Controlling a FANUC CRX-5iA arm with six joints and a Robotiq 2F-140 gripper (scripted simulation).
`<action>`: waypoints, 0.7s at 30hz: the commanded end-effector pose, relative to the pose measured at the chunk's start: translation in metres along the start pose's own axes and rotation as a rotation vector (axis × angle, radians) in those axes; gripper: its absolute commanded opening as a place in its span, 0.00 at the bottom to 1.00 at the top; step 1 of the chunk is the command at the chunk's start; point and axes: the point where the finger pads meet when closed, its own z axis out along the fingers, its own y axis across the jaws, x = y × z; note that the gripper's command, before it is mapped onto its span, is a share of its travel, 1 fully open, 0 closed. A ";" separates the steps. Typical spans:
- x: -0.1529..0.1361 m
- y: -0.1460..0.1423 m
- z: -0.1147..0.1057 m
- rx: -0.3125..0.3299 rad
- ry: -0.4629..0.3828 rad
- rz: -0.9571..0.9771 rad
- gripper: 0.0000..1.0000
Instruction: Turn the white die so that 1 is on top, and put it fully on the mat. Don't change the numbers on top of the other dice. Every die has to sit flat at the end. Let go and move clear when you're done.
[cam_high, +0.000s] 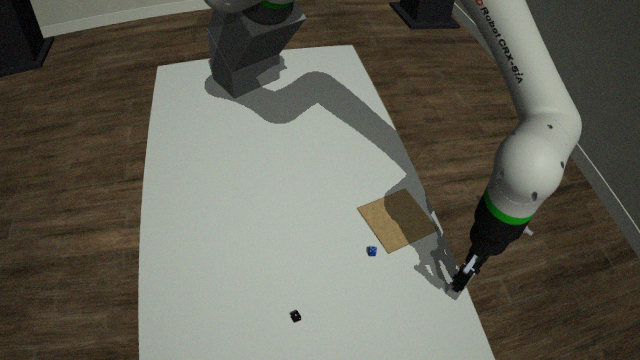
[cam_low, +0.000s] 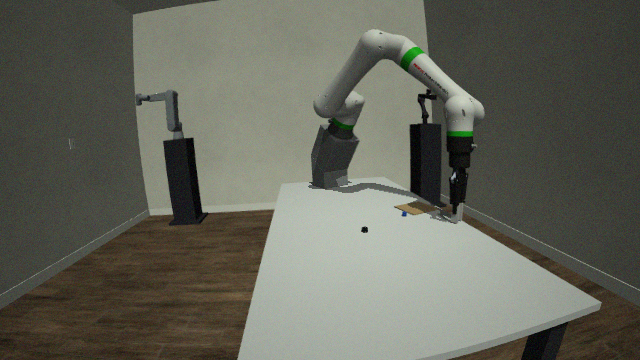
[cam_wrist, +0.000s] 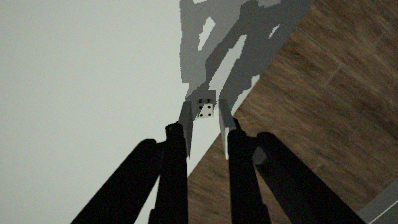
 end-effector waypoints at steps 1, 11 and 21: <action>0.000 0.000 0.000 0.000 0.000 0.000 0.27; 0.000 0.000 0.000 0.000 0.000 0.000 0.27; 0.000 0.000 0.000 0.000 0.000 0.000 0.16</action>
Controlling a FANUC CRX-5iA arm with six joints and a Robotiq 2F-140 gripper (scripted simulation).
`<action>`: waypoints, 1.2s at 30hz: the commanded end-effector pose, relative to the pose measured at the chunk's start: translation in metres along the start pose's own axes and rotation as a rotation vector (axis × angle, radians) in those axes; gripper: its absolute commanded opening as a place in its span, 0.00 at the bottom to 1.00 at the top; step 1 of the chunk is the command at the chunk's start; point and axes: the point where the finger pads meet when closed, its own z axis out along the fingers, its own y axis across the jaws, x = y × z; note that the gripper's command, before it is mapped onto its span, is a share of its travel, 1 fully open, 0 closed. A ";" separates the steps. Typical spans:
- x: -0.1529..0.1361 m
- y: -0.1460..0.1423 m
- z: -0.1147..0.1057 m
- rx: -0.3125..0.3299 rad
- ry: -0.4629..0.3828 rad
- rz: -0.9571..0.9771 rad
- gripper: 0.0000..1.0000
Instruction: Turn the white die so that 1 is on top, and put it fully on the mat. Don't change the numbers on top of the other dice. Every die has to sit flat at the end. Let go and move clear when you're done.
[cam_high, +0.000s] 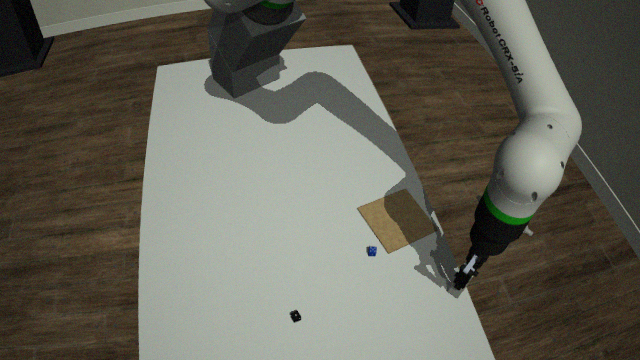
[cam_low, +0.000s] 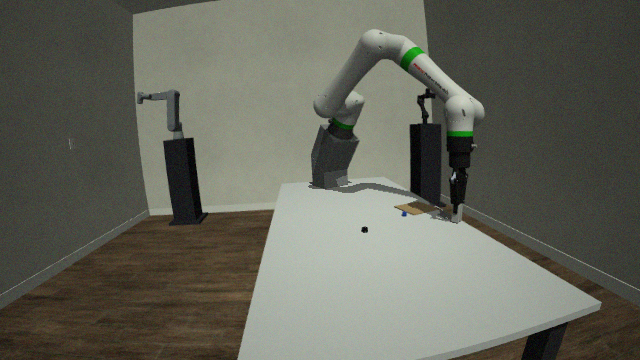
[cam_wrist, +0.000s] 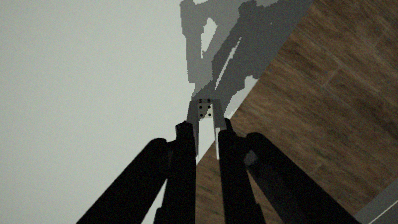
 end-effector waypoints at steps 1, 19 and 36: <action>0.000 0.000 0.000 0.000 0.000 0.000 0.16; 0.000 0.000 0.000 0.000 0.000 0.000 0.16; 0.000 0.000 -0.014 0.000 0.000 0.000 0.16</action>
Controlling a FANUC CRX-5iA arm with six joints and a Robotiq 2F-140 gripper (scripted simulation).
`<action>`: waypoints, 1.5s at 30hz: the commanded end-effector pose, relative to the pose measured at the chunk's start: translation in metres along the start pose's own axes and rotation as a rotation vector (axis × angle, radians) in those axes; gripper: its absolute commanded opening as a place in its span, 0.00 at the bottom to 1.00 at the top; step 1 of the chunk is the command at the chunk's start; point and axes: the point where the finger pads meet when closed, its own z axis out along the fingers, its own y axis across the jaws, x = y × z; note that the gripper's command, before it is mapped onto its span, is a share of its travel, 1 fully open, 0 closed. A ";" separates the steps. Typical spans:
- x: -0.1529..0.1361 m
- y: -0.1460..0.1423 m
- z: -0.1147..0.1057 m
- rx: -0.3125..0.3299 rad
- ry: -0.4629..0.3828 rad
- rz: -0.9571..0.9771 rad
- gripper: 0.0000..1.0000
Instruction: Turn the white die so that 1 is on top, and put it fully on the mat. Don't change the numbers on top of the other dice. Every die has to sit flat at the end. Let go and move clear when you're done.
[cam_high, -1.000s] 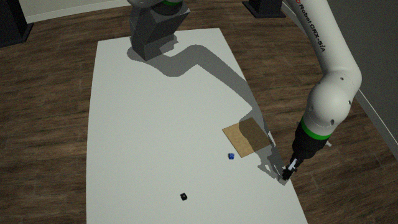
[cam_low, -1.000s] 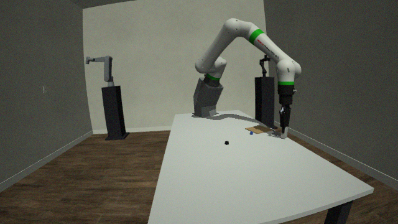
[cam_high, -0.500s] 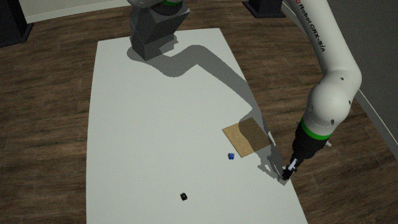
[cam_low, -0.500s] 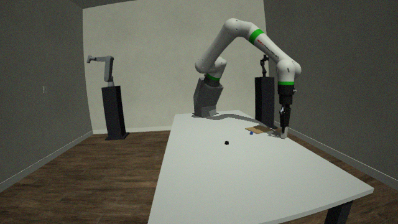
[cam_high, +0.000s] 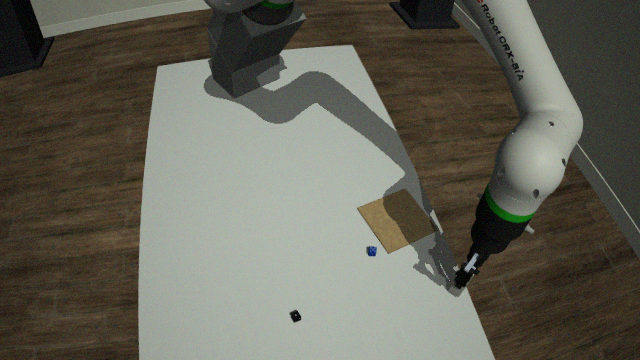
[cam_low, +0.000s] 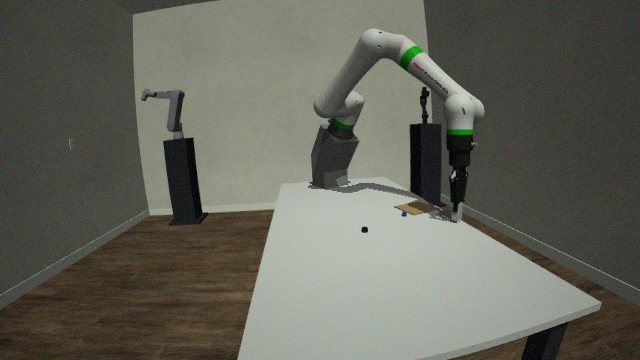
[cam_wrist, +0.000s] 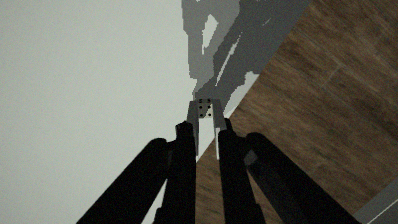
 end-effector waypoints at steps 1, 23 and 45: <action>0.000 0.000 -0.014 0.000 0.000 0.000 0.16; 0.000 0.000 -0.094 0.000 0.000 0.000 0.16; 0.128 0.037 -0.095 0.009 -0.001 0.466 0.16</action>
